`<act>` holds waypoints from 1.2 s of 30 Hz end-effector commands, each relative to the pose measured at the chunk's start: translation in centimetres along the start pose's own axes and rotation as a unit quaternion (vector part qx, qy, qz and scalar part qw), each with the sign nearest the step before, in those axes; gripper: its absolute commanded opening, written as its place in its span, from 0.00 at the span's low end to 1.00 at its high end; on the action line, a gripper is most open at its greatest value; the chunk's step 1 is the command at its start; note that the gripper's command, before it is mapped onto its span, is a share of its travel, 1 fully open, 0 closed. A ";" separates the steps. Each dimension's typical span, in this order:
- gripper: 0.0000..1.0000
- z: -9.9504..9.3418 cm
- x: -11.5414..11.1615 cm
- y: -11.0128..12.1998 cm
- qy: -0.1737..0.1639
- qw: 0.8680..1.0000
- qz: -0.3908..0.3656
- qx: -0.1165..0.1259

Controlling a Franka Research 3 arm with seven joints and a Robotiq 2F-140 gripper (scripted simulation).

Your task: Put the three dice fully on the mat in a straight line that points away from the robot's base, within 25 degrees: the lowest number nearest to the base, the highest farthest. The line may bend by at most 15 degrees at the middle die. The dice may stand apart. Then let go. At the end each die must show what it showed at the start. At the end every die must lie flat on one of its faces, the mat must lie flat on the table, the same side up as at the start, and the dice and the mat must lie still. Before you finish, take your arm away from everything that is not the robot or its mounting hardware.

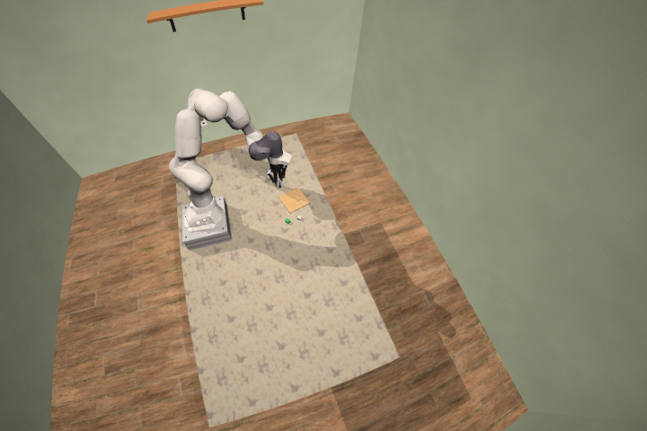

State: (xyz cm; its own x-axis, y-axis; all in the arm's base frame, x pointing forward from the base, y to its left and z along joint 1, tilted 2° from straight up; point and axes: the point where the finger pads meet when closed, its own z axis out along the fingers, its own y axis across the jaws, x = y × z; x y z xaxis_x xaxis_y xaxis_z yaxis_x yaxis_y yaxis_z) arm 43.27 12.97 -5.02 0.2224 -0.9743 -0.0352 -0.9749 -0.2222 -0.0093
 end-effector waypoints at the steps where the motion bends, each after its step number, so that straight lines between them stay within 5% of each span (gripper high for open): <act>1: 0.09 -0.6 0.0 -0.1 0.000 1.000 -0.001 0.001; 11: 0.09 -7.3 0.0 -0.1 0.000 1.000 -0.001 0.001; 17: 0.09 -9.3 0.0 -0.1 0.000 1.000 -0.001 0.001; 31: 0.09 -9.9 0.2 -0.1 0.000 1.000 0.000 0.001; 33: 0.09 -10.1 2.8 0.2 0.001 1.000 0.023 0.001; 35: 0.09 -10.3 7.8 1.1 0.001 0.998 0.068 0.001; 36: 0.09 -10.3 7.8 1.1 0.001 0.998 0.068 0.001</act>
State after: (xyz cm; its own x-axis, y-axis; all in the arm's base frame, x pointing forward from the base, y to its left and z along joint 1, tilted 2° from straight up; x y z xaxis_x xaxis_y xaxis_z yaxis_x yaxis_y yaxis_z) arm 43.73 8.42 4.80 0.1614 -0.9862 -0.0362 -0.9869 -0.1610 -0.0116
